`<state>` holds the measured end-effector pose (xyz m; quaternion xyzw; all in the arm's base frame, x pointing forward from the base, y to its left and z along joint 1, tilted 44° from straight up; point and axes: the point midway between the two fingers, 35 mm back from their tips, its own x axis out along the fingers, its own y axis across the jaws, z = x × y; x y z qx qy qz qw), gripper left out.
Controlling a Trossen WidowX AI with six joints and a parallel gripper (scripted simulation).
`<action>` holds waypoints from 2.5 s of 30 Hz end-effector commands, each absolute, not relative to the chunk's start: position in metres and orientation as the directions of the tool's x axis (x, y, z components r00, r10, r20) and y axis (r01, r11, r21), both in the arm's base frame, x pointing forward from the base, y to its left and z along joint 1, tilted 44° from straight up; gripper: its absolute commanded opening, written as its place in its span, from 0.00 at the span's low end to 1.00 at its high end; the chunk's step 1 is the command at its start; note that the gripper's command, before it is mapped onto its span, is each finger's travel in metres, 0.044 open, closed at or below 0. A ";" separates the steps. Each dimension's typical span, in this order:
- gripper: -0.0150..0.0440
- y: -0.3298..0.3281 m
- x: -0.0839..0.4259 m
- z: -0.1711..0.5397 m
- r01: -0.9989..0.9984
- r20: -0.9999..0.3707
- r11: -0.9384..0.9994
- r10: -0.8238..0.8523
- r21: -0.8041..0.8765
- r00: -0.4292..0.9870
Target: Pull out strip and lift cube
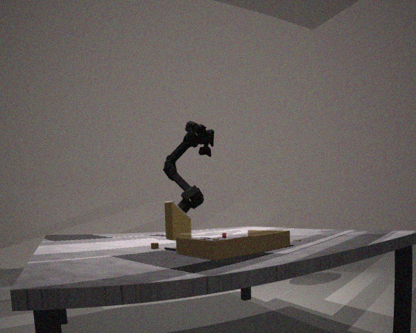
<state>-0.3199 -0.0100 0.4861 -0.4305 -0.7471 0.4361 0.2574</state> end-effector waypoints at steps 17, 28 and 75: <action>0.93 0.087 -0.185 0.554 0.093 0.222 0.252 0.943 -0.963 -0.249; 0.93 0.139 -0.013 0.564 -0.263 0.274 0.289 0.957 -0.920 0.093; 0.93 -0.096 0.310 0.081 0.030 -0.406 0.759 0.313 0.650 0.859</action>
